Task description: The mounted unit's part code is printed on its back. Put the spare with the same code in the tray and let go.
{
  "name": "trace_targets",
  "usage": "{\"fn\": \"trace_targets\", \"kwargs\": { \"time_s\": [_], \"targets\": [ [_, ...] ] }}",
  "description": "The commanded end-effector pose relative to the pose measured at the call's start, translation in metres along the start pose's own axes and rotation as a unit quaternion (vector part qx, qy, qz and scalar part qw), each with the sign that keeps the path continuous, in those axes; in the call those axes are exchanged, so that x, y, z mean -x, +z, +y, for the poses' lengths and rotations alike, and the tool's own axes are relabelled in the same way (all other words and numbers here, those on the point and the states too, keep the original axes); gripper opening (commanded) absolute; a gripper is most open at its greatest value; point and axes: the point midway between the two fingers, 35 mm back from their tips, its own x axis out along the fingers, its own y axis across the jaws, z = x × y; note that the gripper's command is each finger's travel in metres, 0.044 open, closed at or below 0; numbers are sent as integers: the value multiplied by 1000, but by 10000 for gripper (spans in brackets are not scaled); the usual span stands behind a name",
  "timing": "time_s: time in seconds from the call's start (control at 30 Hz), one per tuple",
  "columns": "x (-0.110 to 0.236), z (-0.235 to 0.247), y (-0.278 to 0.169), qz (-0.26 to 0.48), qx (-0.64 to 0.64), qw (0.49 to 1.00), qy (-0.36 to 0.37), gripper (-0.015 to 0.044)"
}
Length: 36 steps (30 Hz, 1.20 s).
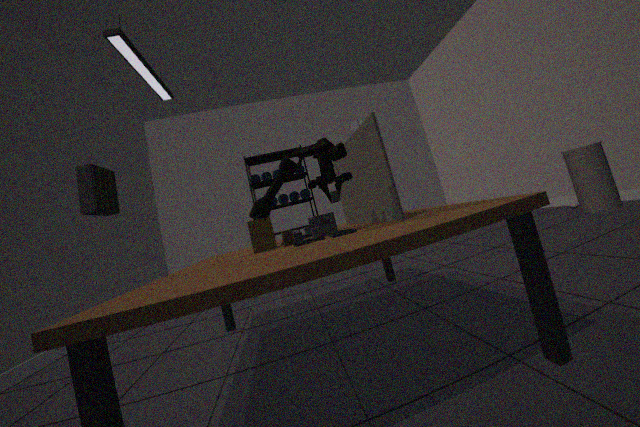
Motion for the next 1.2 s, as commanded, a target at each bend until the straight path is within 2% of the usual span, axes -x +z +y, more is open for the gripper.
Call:
{"fn": "trace_targets", "kwargs": {
  "time_s": [0.0, 1.17],
  "targets": [
    [-6, 0, 0, -4, -4, 1000, 0, 0],
    [-40, -2, -1, -4, -3, 1000, 0, 0]
  ]
}}
